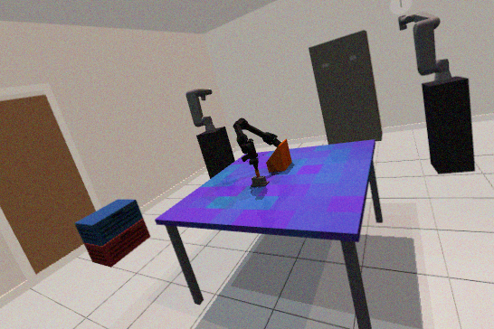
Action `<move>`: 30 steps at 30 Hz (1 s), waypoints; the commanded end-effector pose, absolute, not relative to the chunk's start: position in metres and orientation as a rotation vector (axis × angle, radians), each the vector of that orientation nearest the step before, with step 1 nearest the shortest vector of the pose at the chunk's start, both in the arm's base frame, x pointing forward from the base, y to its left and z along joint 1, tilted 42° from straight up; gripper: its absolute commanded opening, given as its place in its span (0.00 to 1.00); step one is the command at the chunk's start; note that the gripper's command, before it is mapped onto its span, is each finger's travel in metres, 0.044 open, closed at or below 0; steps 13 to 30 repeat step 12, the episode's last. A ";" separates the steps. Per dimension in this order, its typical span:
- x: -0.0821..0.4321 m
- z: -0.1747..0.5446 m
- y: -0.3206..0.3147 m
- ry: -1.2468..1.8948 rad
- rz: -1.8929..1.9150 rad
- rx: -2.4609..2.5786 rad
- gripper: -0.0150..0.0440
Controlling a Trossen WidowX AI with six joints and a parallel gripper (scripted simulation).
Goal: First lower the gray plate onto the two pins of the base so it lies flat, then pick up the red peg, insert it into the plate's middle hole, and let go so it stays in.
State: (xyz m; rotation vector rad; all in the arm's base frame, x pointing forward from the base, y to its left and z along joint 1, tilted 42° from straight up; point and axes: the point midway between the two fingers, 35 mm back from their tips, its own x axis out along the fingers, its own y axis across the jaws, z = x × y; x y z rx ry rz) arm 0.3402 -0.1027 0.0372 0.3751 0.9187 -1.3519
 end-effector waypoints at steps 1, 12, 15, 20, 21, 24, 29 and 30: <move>0.340 0.040 -0.101 0.915 -1.356 0.378 0.51; 0.341 0.044 -0.094 0.916 -1.356 0.378 0.51; 0.341 0.044 -0.094 0.916 -1.356 0.378 0.51; 0.341 0.044 -0.094 0.916 -1.356 0.378 0.51; 0.341 0.044 -0.094 0.916 -1.356 0.378 0.51; 0.341 0.044 -0.094 0.916 -1.356 0.378 0.51; 0.341 0.044 -0.094 0.916 -1.356 0.378 0.51; 0.341 0.044 -0.094 0.916 -1.356 0.378 0.51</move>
